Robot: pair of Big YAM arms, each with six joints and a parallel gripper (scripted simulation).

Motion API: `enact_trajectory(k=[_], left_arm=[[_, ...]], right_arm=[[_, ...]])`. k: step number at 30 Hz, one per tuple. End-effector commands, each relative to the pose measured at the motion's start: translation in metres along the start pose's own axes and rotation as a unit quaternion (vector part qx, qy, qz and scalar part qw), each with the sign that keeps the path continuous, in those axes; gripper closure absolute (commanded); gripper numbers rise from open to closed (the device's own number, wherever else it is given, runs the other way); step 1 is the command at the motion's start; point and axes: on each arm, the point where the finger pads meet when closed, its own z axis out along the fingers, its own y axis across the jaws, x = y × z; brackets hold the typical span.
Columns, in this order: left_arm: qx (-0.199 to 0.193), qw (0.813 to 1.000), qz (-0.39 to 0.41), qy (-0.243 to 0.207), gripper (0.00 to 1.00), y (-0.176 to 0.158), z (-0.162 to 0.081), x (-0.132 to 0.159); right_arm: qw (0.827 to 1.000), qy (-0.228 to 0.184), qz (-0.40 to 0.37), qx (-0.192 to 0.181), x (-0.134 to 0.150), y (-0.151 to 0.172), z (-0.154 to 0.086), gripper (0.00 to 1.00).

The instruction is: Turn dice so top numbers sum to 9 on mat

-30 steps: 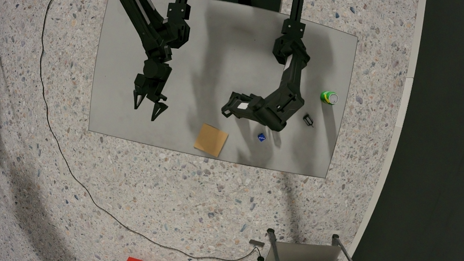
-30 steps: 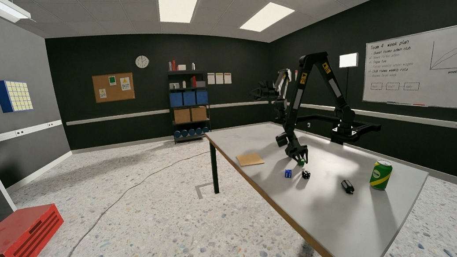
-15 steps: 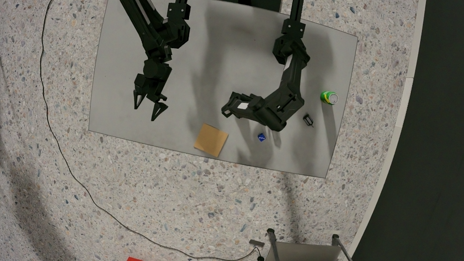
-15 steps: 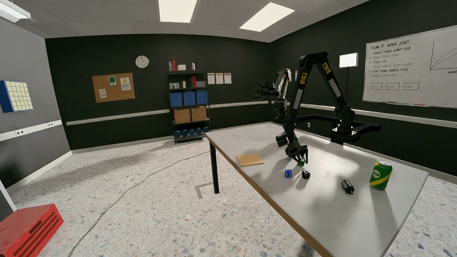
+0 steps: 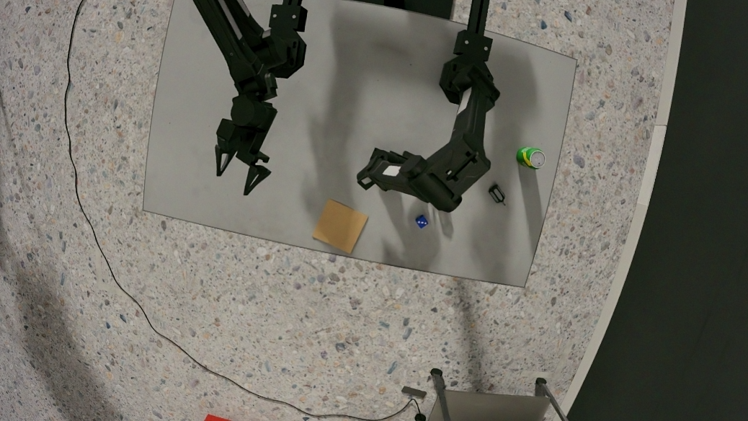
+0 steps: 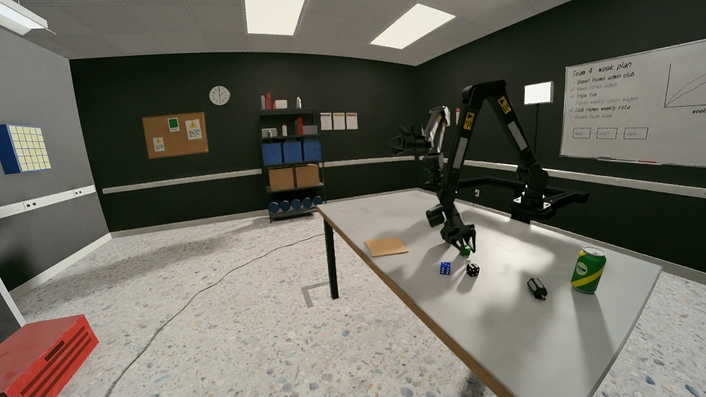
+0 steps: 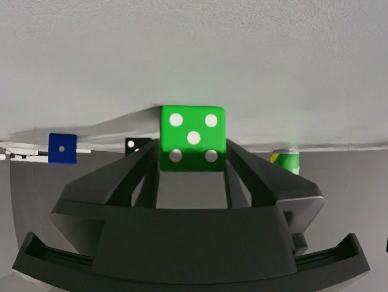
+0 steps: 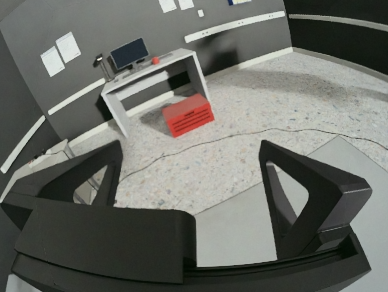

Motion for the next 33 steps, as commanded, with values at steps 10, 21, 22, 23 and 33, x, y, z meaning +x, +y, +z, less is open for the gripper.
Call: enact_trajectory(k=[10,21,22,23,33], left_arm=[[0.004,1.0,-0.004,0.001,0.55,0.005,0.004,0.001],[-0.009,1.0,-0.013,-0.006,0.55,0.012,-0.03,0.001],[-0.009,1.0,-0.013,-0.006,0.55,0.012,-0.034,0.001],[-0.009,1.0,-0.013,-0.006,0.55,0.012,-0.038,0.001],[-0.004,1.0,-0.005,-0.002,0.55,0.007,-0.055,-0.003]], right_arm=[[1.0,-0.003,0.002,-0.001,-0.003,0.001,0.001,0.0],[1.0,-0.003,0.002,-0.001,-0.003,0.001,0.001,0.0],[1.0,-0.003,0.002,-0.001,-0.003,0.001,0.001,0.0],[1.0,-0.003,0.002,-0.001,-0.003,0.001,0.001,0.0],[1.0,-0.003,0.002,-0.001,-0.003,0.001,0.001,0.0]])
